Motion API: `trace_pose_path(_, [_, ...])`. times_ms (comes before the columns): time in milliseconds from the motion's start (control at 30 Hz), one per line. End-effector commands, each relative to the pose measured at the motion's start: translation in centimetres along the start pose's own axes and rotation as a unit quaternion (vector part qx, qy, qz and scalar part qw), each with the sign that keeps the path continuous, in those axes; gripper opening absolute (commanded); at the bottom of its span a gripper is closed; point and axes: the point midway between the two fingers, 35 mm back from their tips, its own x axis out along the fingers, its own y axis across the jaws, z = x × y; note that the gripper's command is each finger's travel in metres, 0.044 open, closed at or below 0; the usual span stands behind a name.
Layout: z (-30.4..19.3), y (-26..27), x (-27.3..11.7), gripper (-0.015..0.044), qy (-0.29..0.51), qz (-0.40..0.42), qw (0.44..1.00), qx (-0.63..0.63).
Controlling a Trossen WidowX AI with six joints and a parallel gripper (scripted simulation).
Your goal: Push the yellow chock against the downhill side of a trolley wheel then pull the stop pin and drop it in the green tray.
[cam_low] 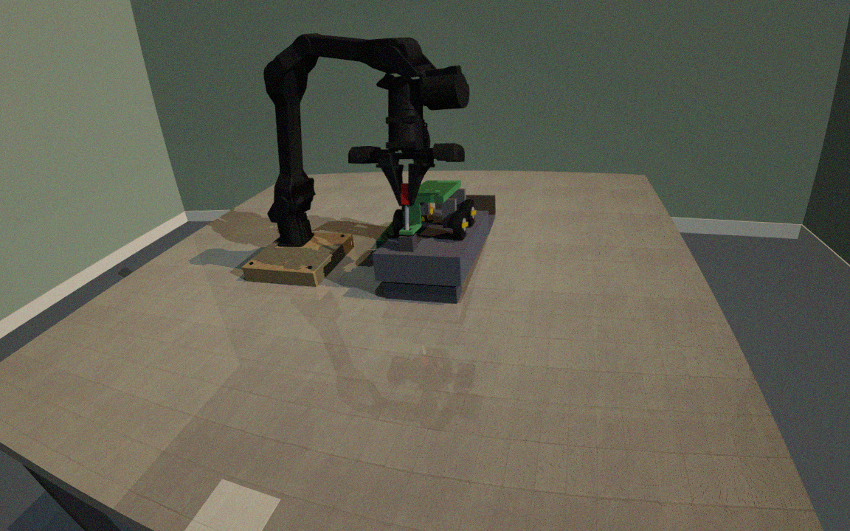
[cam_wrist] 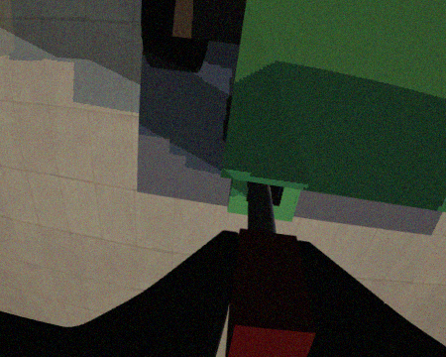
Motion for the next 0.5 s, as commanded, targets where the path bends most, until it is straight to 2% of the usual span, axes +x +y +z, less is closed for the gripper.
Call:
trace_pose_path(0, [-0.21, -0.06, -0.43, 0.0, 0.004, -0.002, 1.0, 0.003])
trace_pose_path(467, [-0.54, -0.13, -1.36, 0.0, 0.004, -0.002, 1.0, 0.003])
